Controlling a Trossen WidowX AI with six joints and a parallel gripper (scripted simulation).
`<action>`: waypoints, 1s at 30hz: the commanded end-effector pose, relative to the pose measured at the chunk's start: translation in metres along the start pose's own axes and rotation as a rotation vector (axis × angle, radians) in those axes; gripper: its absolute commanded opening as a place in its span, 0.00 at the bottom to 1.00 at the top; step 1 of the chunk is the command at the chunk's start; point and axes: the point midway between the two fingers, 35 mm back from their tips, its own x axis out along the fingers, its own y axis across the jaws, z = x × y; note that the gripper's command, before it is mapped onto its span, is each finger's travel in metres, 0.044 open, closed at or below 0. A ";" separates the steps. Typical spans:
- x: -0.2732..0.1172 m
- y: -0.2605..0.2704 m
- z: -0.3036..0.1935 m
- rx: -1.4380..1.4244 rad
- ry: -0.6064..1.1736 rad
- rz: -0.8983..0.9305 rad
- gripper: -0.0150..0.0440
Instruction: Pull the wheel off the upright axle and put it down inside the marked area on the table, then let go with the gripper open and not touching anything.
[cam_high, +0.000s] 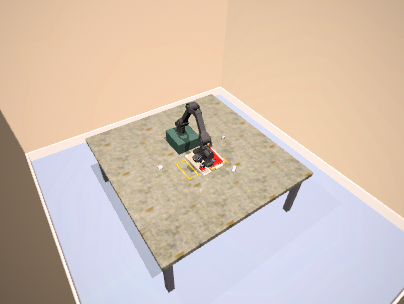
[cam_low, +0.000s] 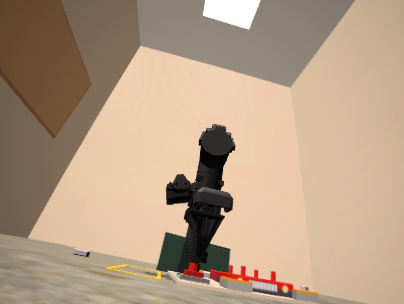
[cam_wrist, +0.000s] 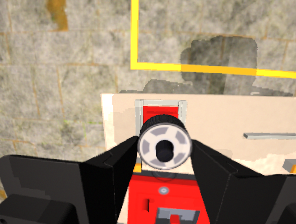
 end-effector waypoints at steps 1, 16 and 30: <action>-0.018 -0.003 0.000 0.003 -0.003 0.004 0.25; -0.023 -0.003 0.000 0.003 -0.004 0.007 0.25; -0.030 -0.003 0.000 0.004 -0.004 0.009 0.25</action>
